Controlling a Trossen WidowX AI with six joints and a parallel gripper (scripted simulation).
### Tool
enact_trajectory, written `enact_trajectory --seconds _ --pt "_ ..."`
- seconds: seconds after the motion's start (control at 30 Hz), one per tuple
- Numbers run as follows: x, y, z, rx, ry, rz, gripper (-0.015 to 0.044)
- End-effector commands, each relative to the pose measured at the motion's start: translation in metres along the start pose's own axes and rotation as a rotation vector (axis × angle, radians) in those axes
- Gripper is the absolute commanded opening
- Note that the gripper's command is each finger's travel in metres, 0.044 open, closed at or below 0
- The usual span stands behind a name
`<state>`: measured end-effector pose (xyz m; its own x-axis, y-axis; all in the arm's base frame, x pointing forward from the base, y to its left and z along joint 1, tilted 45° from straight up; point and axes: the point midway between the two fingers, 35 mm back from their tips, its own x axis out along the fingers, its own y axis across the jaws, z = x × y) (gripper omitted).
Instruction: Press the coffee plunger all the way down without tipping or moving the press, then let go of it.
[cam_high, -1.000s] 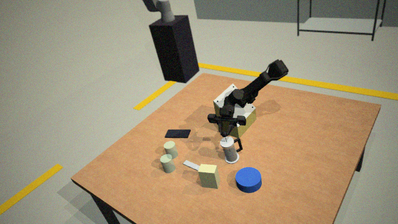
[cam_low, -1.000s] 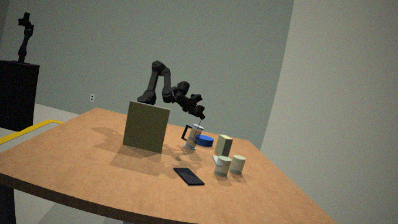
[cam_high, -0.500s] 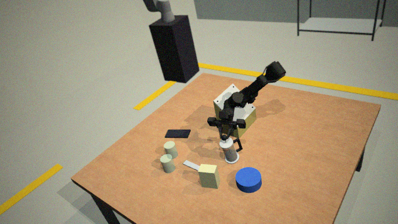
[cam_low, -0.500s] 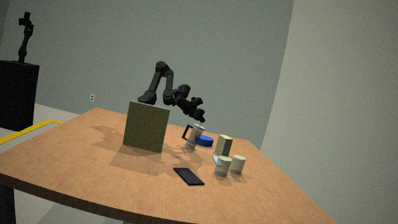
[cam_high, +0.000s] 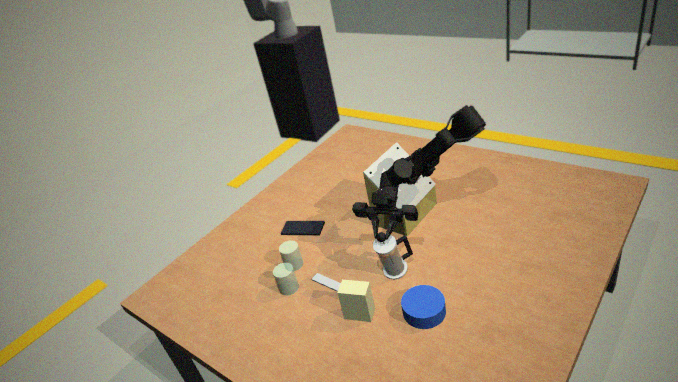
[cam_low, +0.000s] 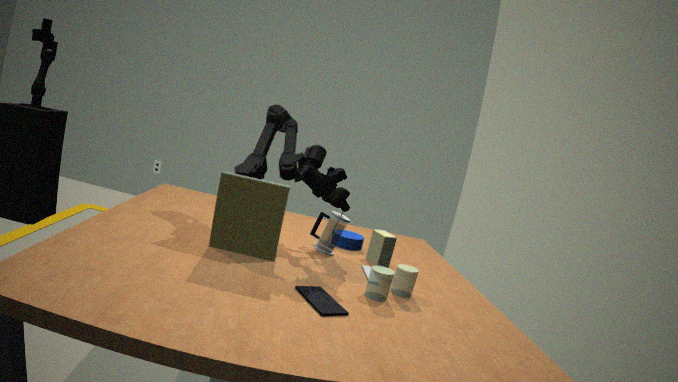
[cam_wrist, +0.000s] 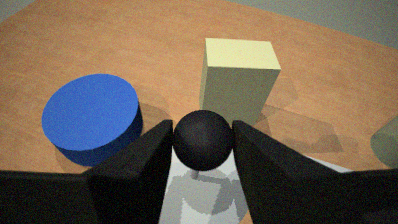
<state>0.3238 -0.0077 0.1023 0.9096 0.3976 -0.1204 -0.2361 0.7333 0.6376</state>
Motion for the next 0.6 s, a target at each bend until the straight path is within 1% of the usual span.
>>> enact_trajectory --seconds 0.0,0.57 --pt "0.0023 0.0001 -0.0050 0.020 0.023 0.008 0.0114" --pt "0.0048 -0.0012 -0.0031 0.020 0.023 0.008 0.0114"
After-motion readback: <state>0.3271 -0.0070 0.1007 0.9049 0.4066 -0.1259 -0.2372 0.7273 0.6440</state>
